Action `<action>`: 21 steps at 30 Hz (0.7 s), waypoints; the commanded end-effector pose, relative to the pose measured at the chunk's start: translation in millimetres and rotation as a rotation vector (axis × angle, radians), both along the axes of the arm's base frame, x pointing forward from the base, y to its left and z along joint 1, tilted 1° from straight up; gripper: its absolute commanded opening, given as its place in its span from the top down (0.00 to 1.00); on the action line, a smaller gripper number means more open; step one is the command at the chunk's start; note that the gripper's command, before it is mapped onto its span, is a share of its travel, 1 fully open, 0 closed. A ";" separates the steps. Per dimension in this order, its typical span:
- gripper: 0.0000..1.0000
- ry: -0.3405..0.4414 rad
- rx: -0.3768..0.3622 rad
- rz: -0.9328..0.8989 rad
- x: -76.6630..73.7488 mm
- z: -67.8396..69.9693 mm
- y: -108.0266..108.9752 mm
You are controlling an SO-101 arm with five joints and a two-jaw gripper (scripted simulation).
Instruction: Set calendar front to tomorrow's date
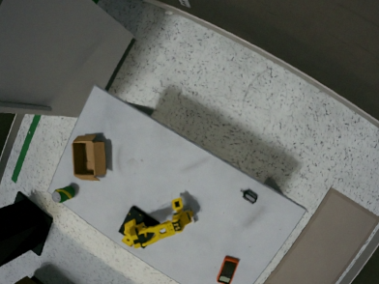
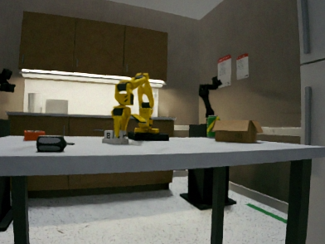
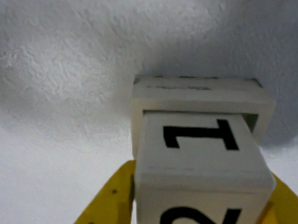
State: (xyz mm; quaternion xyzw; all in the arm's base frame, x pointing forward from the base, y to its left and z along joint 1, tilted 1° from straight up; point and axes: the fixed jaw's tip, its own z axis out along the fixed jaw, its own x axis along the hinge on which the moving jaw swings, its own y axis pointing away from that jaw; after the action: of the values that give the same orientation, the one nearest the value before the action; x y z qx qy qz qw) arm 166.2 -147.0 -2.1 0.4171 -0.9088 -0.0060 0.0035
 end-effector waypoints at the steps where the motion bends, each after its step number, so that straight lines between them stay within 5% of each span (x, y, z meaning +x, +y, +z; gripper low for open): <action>1: 1.00 0.006 0.007 -0.002 0.9 -0.8 1.4; 21: 1.00 0.006 0.007 -0.002 1.8 3.0 0.6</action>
State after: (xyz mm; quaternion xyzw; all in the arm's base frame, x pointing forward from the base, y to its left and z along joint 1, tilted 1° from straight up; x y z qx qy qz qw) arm 166.8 -147.5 1.1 0.4171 -0.9088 -0.0072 0.0040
